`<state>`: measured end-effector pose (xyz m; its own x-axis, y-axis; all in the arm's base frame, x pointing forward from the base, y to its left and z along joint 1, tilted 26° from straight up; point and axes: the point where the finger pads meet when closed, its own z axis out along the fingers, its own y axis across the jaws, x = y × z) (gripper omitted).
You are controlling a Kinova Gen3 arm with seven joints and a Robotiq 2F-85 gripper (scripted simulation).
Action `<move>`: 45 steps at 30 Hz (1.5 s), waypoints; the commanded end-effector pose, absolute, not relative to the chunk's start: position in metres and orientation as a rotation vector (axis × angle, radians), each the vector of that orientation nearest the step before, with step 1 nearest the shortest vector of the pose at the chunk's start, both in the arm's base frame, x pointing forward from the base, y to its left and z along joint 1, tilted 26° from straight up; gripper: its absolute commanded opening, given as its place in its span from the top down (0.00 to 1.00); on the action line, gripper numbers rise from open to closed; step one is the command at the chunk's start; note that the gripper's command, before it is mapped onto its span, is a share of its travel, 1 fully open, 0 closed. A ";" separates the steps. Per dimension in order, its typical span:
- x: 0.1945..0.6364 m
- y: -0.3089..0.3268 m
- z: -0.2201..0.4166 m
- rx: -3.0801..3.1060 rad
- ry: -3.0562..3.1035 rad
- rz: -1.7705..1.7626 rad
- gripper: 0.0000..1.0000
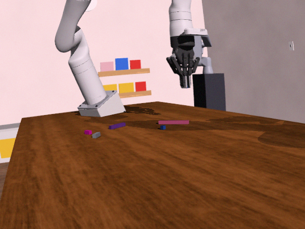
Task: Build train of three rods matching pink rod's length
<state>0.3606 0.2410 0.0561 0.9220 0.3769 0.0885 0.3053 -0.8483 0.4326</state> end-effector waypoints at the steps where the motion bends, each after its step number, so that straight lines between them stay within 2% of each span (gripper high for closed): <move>1: 0.361 0.242 0.057 2.664 0.496 0.241 0.95; 15: 0.363 0.228 0.064 2.642 0.598 0.215 0.95; 37: 0.362 0.123 0.107 2.360 1.294 0.046 0.95; 45: 0.359 0.103 0.114 2.284 1.412 0.015 0.95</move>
